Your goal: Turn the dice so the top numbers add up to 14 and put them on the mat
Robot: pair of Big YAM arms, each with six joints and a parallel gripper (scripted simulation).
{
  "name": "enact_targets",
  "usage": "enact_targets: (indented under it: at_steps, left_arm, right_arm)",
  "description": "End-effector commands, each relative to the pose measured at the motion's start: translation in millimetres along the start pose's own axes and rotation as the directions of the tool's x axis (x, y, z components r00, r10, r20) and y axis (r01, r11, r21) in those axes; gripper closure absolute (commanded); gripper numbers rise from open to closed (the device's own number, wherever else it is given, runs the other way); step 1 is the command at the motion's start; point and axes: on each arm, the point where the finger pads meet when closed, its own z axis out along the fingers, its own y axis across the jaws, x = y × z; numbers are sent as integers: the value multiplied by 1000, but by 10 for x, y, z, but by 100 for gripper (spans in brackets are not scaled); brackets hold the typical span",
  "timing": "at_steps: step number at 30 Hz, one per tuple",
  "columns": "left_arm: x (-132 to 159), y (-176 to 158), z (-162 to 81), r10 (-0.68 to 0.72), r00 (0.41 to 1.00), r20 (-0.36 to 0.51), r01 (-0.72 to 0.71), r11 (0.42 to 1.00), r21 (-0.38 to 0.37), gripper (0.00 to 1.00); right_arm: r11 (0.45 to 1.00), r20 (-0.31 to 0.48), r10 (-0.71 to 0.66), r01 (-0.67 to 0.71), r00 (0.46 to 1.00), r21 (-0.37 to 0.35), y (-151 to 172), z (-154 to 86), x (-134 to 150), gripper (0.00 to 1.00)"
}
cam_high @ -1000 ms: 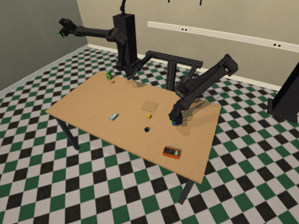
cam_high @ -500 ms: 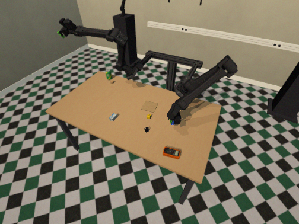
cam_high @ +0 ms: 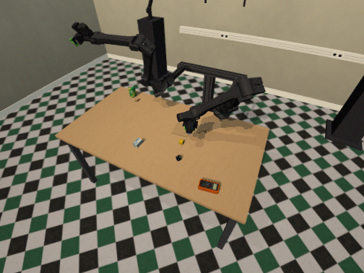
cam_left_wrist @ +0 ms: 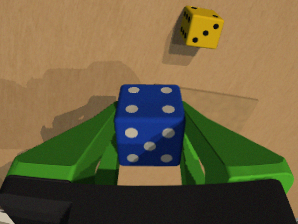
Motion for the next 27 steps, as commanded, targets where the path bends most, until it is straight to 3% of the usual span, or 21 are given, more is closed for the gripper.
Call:
enact_targets:
  at_steps: [1,5,9,27]
  left_arm:
    - [605,-357,67,-66,998,15,66,997,-42,74]
    - [1163,-400,177,-29,998,55,33,997,-73,74]
    - [1443,-362,260,-10,996,91,19,996,-89,74]
    - [1504,-263,280,-1,995,102,12,995,-103,74]
  right_arm:
    - [1000,53,8,-8,999,6,-29,-91,-219,0]
    - [1000,53,8,-8,999,6,-29,-91,-219,0]
    - [1000,53,8,-8,999,6,-29,-91,-219,0]
    - [1000,53,8,-8,999,6,-29,-91,-219,0]
